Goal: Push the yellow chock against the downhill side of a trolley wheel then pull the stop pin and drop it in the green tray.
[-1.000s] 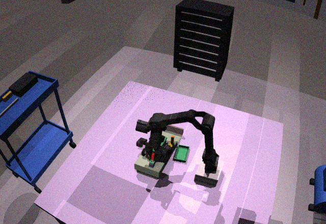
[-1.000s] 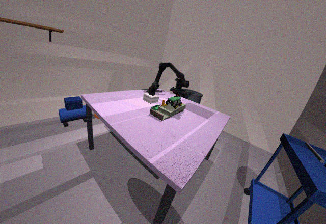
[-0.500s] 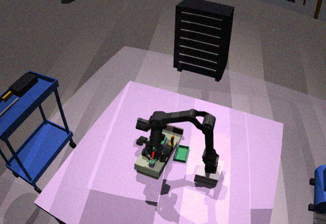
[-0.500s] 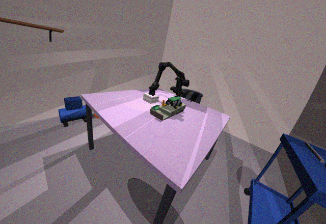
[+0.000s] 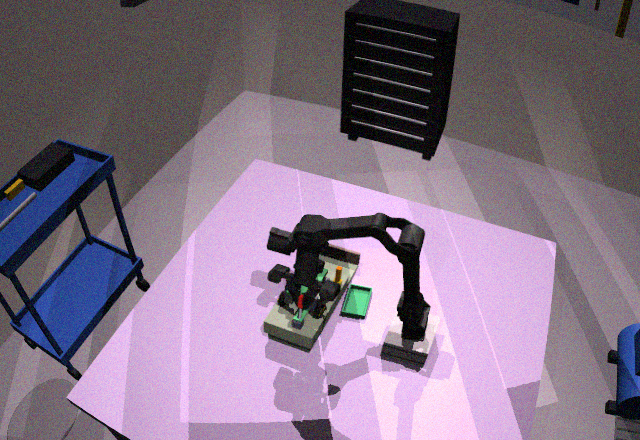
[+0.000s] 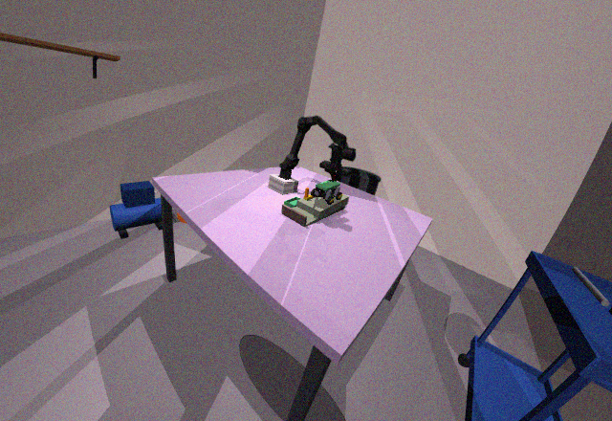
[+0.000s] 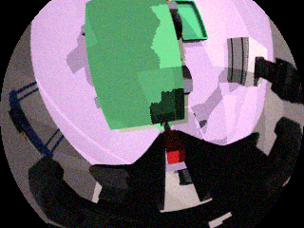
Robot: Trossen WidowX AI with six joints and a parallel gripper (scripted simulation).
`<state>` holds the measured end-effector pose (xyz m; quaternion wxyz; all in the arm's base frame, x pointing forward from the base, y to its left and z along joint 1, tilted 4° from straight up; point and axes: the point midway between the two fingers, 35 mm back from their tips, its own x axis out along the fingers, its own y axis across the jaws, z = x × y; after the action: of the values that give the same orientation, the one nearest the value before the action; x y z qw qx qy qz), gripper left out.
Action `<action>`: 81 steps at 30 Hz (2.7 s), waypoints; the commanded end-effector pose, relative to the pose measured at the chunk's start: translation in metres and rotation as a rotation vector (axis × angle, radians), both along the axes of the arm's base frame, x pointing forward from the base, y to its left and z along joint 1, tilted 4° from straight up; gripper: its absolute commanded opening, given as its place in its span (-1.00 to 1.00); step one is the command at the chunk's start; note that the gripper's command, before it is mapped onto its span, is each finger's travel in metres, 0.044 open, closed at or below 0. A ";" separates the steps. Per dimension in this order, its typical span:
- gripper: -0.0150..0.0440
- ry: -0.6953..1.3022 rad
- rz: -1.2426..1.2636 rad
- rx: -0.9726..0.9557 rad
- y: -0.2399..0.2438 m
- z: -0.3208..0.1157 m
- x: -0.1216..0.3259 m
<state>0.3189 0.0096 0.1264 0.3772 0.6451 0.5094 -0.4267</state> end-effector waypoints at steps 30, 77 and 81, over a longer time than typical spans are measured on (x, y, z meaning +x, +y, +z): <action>-0.49 -0.009 0.004 0.005 0.014 0.021 0.002; -0.49 -0.001 0.004 0.006 0.028 0.013 -0.079; -0.49 -0.001 0.004 0.005 0.013 0.009 -0.081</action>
<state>0.2400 0.0309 0.1378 0.3780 0.6453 0.5094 -0.4257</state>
